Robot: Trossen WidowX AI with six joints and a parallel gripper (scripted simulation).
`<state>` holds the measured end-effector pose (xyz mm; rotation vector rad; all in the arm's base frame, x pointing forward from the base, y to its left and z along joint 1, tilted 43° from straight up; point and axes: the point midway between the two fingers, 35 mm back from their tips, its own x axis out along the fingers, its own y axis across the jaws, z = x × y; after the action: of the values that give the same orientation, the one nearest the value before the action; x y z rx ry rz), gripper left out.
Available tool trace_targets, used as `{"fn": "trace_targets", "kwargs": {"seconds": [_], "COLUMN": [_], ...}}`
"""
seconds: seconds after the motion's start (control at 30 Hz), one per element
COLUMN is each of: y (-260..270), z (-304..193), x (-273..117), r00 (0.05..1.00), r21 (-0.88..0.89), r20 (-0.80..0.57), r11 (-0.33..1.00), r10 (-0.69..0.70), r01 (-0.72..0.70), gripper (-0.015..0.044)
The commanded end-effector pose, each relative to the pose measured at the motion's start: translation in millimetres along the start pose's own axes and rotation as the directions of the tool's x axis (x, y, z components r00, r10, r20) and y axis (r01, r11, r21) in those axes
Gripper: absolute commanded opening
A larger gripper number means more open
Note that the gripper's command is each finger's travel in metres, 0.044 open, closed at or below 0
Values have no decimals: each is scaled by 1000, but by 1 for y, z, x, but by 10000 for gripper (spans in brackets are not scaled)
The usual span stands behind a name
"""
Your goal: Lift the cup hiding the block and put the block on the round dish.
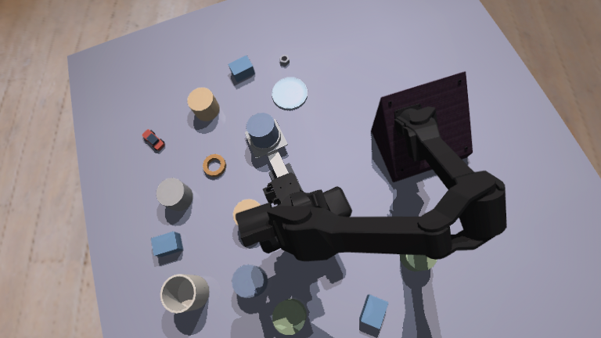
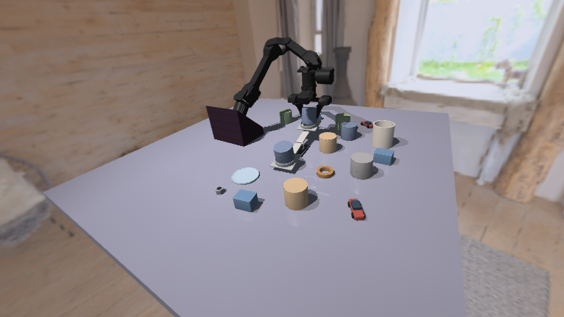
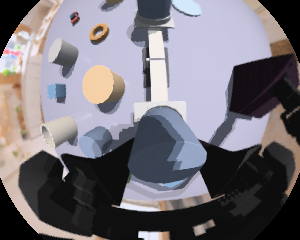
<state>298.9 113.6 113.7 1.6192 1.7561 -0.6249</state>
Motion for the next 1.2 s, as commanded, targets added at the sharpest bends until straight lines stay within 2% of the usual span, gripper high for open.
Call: {"fn": "trace_targets", "kwargs": {"seconds": [0.0,1.17], "y": [4,0], "z": [-2,-2], "x": [-8,-53], "r00": [1000,1000], "r21": [-12,-11], "r20": [2,-1], "r11": [1000,1000], "r10": [15,14], "r01": [-15,-14], "gripper": [0,0]}}
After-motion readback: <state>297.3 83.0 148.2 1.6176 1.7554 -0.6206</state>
